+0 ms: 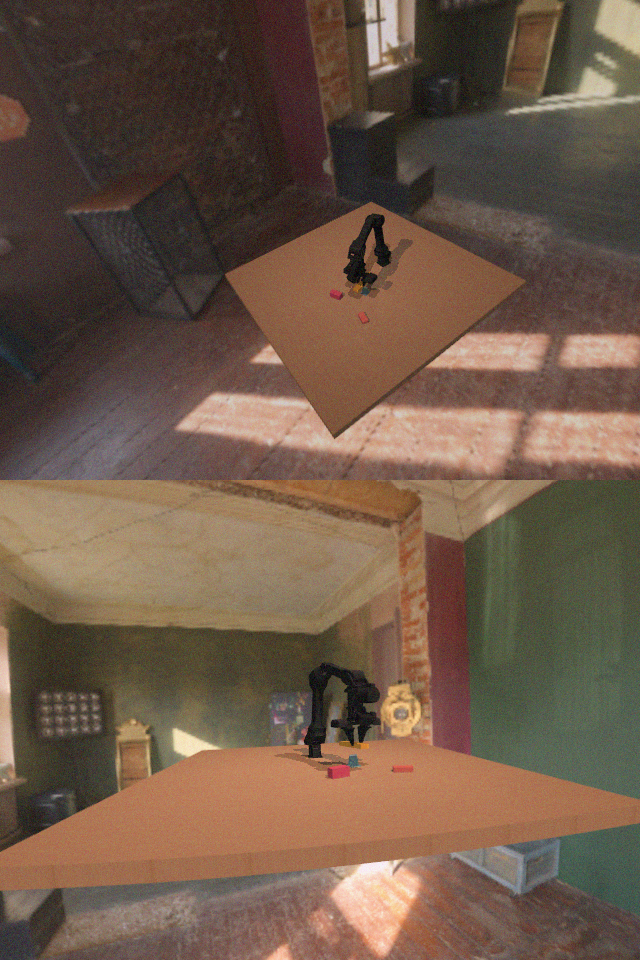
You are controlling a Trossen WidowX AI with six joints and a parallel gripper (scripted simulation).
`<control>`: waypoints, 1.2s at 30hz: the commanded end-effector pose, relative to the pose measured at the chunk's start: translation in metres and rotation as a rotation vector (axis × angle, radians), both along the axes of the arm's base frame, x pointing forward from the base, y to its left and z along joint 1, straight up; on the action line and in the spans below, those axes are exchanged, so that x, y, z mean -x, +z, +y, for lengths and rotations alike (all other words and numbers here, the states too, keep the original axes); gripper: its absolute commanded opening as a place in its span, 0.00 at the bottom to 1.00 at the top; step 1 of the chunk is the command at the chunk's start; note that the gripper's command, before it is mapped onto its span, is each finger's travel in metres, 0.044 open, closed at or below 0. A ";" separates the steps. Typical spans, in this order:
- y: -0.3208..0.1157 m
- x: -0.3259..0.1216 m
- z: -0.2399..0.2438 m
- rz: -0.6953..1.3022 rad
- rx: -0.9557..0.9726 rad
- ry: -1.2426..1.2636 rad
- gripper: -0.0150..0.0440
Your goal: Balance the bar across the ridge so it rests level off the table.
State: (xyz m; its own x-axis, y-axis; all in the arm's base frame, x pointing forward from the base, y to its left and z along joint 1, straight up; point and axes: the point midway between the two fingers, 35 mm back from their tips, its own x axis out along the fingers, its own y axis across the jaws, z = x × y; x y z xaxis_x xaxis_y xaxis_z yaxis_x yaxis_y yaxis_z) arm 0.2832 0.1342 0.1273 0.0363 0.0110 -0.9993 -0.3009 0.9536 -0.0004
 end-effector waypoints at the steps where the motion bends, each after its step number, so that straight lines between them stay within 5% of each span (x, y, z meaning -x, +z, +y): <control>1: -0.010 0.002 0.000 0.008 -0.002 -0.003 0.25; 36: -0.024 0.002 0.000 0.009 -0.002 -0.003 0.25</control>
